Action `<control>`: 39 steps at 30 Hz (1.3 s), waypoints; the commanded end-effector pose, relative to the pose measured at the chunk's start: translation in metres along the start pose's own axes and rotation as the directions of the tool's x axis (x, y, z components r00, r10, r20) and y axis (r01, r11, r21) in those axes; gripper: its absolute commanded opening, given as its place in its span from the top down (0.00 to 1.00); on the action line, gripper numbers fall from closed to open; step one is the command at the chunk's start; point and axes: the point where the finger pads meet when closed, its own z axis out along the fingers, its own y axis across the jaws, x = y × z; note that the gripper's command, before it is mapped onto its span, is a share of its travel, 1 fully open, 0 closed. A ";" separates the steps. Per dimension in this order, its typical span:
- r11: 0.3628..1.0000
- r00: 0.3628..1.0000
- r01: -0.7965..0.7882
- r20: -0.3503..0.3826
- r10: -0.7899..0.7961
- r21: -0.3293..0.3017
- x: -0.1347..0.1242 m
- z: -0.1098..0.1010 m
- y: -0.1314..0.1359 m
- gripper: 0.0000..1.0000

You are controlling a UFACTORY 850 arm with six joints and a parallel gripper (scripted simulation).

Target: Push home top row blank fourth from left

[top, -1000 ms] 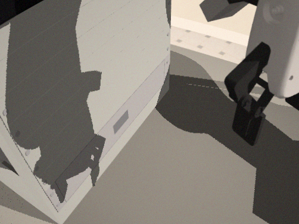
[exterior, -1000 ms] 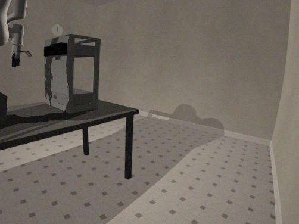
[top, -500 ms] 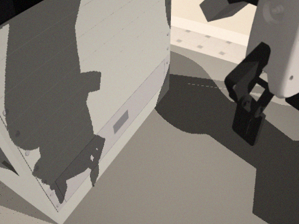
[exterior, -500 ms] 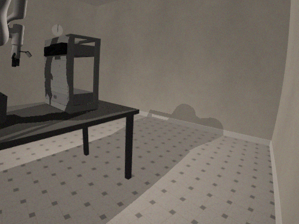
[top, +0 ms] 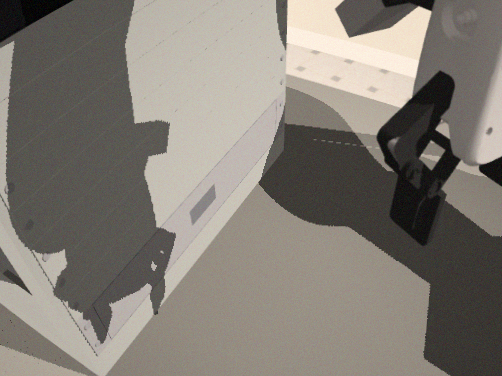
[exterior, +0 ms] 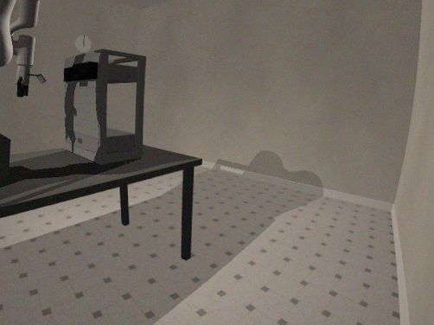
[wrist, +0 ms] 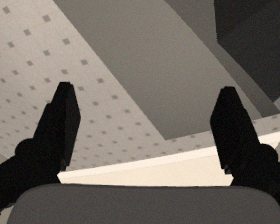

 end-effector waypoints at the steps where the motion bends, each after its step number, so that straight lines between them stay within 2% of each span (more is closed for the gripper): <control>1: 1.000 1.000 -0.005 0.005 0.005 0.010 -0.001 0.000 -0.002 0.00; 11: 0.998 0.999 -0.032 0.033 0.030 0.056 -0.009 0.004 -0.007 0.00; 17: 0.990 0.995 -0.074 0.069 0.066 0.120 -0.018 0.008 -0.014 0.00; 23: 0.967 0.986 -0.141 0.114 0.119 0.210 -0.027 0.012 -0.025 0.00; 25: 0.967 0.986 -0.141 0.114 0.119 0.210 -0.027 0.012 -0.025 0.00; 35: 0.867 0.953 -0.295 0.185 0.239 0.402 -0.029 0.011 -0.045 0.00; 36: 0.867 0.953 -0.295 0.185 0.239 0.402 -0.029 0.011 -0.045 0.00; 39: 0.816 0.939 -0.344 0.199 0.282 0.464 -0.023 0.008 -0.050 0.00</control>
